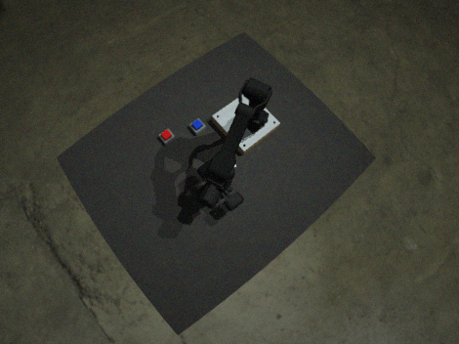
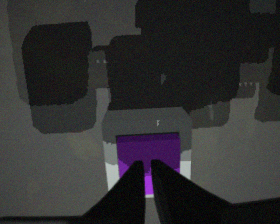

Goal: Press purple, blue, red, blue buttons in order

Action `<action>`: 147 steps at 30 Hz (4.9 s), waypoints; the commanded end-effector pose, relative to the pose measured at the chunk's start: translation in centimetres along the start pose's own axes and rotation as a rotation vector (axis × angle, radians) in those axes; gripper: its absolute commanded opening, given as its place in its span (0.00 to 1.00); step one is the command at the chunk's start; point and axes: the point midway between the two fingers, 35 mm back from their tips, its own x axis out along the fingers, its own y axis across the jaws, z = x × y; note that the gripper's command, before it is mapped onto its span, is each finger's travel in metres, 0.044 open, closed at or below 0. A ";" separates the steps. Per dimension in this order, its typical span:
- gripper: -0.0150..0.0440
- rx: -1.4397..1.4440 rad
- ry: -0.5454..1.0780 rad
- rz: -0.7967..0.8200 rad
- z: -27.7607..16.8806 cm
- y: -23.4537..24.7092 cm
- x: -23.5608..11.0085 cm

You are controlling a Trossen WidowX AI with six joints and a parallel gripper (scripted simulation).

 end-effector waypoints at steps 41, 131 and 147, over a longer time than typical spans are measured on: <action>0.29 -0.001 0.000 -0.016 0.4 -8.2 -9.5; 0.29 -0.001 0.009 -0.029 -10.6 -27.4 -9.4; 0.29 -0.001 0.001 -0.032 1.1 -31.5 -10.1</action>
